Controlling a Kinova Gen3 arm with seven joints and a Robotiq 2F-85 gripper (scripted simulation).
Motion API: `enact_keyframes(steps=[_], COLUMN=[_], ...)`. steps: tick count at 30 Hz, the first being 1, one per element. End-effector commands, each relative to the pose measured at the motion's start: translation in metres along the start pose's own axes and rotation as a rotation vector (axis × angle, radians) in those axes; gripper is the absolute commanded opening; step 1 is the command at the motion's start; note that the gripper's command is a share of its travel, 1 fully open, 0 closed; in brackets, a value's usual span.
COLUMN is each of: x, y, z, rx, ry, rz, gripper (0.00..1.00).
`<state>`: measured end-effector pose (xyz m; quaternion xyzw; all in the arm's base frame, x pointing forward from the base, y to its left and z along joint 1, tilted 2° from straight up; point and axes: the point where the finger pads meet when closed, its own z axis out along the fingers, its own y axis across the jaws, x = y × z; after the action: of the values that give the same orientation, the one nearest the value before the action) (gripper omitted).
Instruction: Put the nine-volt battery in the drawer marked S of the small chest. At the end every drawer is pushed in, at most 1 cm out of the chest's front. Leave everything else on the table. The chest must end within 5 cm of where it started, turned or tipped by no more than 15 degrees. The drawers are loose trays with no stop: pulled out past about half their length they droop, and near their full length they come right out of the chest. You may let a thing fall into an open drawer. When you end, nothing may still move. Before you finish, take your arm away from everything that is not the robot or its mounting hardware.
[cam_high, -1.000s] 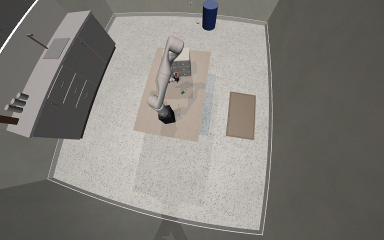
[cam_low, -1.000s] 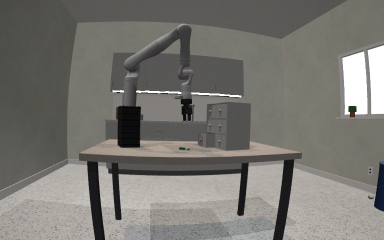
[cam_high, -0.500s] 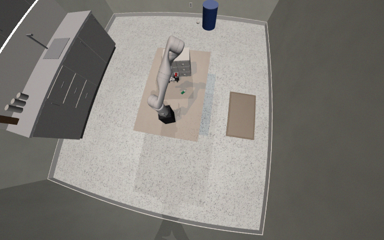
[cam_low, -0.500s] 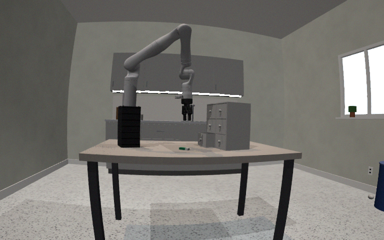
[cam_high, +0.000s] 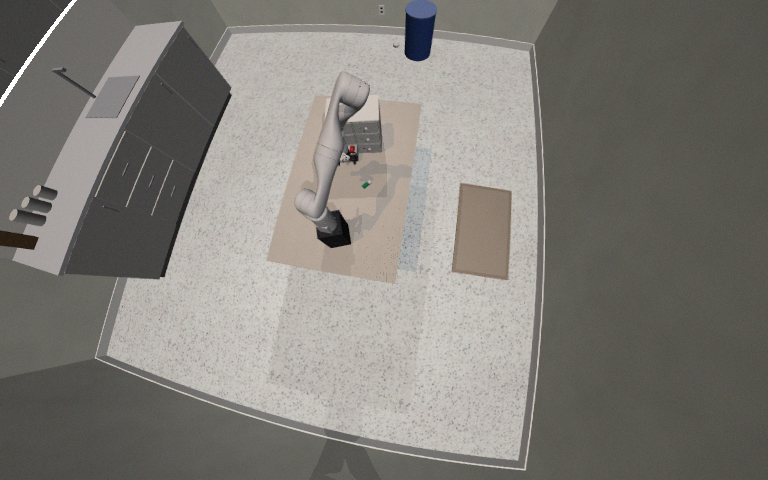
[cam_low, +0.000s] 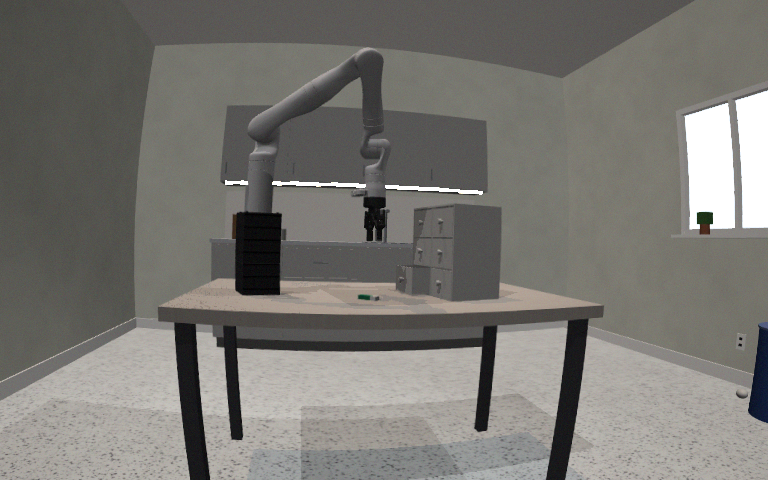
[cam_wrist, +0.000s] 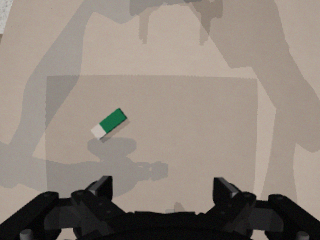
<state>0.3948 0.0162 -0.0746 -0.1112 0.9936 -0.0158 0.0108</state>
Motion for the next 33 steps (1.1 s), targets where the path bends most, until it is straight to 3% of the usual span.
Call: enact_keyframes(steps=[1,33], x=[-0.001,-0.0006], y=[-0.0003,0.0002], z=[-0.0005,-0.001], rx=[0.0,-0.002], ry=[0.0,0.012], rz=[0.001,0.001], gripper=[1.0,1.0])
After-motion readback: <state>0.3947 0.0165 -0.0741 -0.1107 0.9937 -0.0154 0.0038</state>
